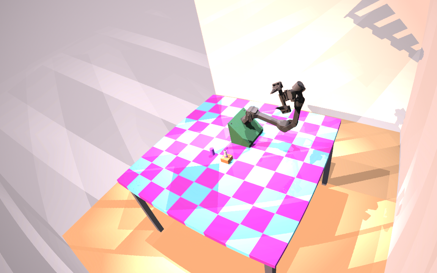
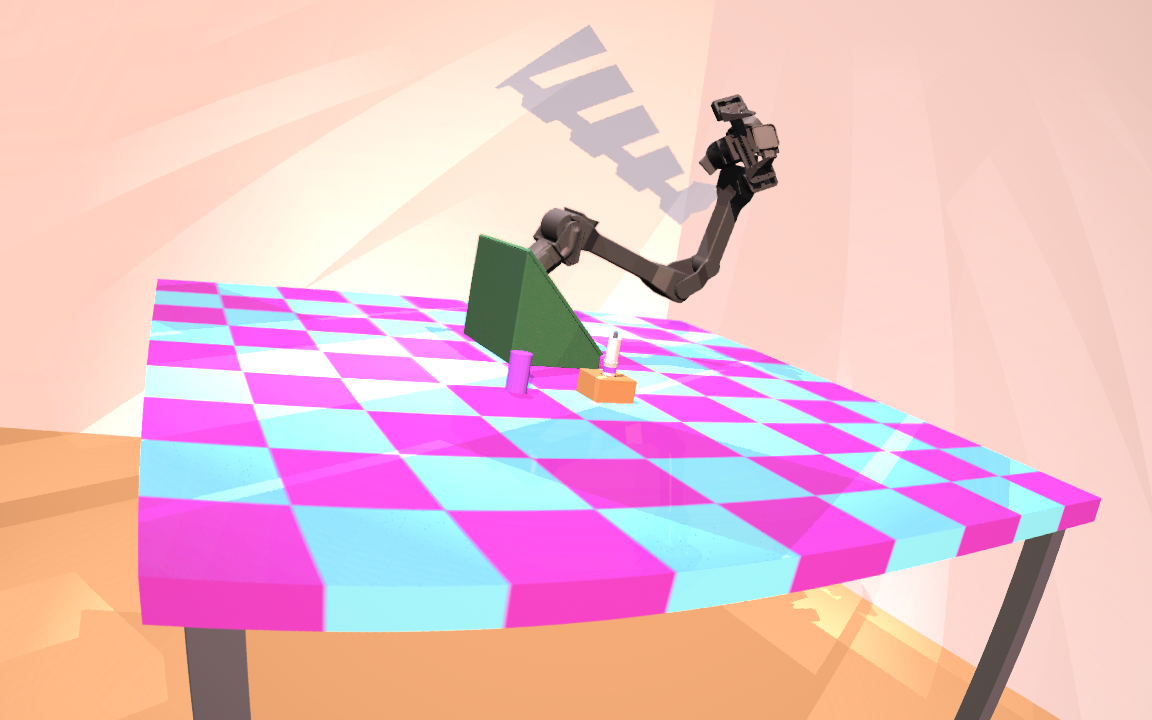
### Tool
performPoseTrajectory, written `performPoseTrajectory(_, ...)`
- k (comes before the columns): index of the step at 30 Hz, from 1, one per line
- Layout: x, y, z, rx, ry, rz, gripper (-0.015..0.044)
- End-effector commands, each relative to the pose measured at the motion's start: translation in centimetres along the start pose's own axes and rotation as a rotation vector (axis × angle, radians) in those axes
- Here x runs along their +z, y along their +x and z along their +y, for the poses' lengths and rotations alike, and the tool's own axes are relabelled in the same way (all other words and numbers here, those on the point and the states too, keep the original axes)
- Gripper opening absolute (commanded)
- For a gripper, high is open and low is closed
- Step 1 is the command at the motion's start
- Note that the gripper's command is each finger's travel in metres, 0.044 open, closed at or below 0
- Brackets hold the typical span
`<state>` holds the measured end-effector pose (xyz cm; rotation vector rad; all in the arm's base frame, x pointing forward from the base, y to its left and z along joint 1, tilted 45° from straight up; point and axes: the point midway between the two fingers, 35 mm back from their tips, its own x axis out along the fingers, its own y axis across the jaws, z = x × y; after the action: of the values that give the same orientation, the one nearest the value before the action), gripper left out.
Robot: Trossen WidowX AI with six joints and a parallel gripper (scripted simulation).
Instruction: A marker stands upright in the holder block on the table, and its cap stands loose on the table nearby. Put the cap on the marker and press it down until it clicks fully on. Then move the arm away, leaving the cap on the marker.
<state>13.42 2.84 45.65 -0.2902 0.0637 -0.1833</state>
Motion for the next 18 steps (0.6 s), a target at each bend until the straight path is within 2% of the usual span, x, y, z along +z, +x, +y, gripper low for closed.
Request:
performPoseTrajectory(1, -0.1, 0.1, -0.2, 0.003, 0.011, 0.003, 0.0374)
performPoseTrajectory(6, -2.6, 3.3, -5.6, 0.074, 0.294, 0.091, 0.0252)
performPoseTrajectory(10, -6.1, 7.2, -9.1, 0.136, 0.539, 0.206, 0.0252)
performPoseTrajectory(13, -8.0, 8.6, -11.1, 0.089, 0.555, 0.272, 0.0252)
performPoseTrajectory(18, -12.4, 12.5, -12.5, 0.135, 0.779, 0.415, 0.0252)
